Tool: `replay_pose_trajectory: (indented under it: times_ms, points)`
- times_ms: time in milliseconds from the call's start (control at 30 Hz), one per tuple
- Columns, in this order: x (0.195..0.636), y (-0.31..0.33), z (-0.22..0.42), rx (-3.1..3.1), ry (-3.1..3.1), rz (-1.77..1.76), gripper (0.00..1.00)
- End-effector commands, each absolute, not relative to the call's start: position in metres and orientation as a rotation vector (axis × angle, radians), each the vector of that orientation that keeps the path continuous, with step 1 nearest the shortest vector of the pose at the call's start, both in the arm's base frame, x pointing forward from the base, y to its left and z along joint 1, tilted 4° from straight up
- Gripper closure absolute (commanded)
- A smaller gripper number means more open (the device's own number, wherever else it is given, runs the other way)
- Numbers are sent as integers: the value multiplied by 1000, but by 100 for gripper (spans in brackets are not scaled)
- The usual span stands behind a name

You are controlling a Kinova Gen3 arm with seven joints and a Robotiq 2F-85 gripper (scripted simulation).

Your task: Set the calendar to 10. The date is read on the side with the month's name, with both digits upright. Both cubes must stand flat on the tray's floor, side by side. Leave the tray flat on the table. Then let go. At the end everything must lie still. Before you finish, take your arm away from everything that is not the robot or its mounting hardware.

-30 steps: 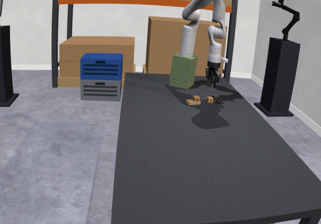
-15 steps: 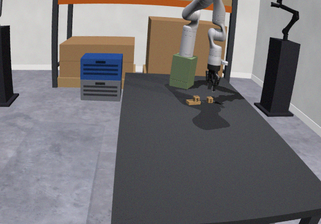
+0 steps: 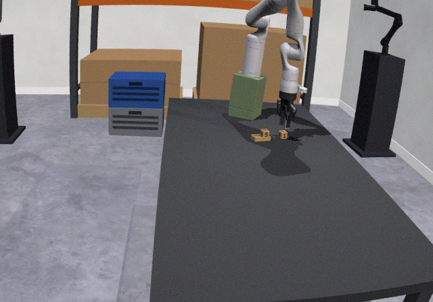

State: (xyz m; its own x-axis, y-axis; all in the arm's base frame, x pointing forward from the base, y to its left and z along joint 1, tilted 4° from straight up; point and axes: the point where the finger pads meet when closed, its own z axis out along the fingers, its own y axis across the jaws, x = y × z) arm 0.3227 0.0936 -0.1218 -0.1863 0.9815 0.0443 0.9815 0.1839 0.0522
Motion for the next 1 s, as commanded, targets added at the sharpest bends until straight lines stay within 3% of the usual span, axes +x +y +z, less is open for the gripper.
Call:
replay_pose_trajectory:
  times_ms: [0,967]
  points:
    - [323,94,-126,-1994,-2425,-110,54]
    - [323,94,-135,-1993,-2424,-108,54]
